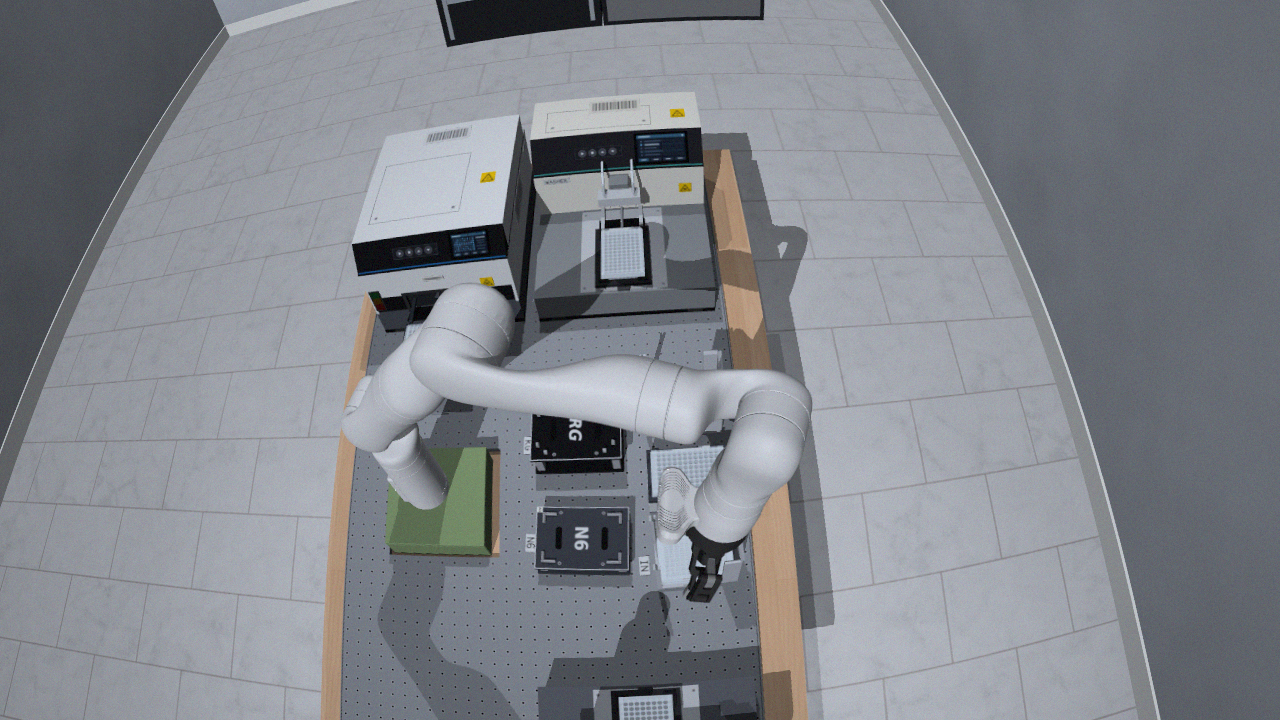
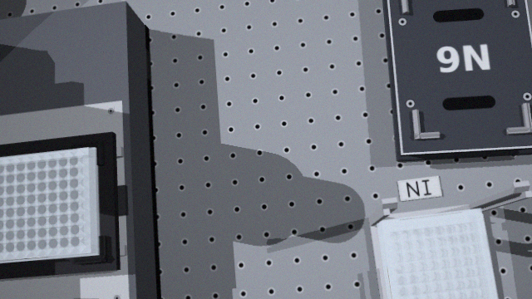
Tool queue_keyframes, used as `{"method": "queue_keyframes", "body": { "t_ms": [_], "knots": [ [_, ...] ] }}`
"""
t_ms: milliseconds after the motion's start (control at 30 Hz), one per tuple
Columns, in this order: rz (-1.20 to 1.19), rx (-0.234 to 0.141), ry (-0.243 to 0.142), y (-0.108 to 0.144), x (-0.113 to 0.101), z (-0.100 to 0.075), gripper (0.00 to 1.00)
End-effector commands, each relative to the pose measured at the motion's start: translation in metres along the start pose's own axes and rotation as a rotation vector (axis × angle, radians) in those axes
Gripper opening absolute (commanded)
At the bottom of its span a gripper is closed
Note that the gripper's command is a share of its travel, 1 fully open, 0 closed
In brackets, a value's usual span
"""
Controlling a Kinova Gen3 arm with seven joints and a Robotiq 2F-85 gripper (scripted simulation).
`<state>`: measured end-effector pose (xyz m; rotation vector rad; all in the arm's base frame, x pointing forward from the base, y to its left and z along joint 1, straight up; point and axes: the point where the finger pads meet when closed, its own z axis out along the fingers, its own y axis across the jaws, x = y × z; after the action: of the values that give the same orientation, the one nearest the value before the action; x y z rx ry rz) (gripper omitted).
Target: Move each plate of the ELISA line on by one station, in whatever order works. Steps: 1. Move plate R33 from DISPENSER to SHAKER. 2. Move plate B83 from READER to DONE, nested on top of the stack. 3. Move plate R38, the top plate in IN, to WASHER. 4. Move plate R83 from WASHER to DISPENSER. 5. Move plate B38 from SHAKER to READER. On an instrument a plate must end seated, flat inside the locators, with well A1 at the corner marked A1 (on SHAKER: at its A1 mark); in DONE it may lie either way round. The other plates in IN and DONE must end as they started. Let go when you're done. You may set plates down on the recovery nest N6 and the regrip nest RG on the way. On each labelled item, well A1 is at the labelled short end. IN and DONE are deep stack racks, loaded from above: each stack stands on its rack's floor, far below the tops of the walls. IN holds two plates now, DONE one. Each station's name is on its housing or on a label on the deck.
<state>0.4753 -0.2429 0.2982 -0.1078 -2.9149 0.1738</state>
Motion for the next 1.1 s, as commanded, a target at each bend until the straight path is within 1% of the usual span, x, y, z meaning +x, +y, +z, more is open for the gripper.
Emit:
{"method": "queue_keyframes", "body": {
  "t_ms": [0,533,600,1033,1067],
  "knots": [
    [0.0,0.001,-0.002,0.0,0.0,-0.001,1.0],
    [0.0,0.001,-0.002,0.0,0.0,-0.001,1.0],
    [-0.028,-0.009,-0.02,0.008,0.002,0.001,1.0],
    [-0.135,-0.032,-0.085,0.04,0.024,0.018,1.0],
    [-0.135,-0.032,-0.085,0.04,0.024,0.018,1.0]
  ]
}}
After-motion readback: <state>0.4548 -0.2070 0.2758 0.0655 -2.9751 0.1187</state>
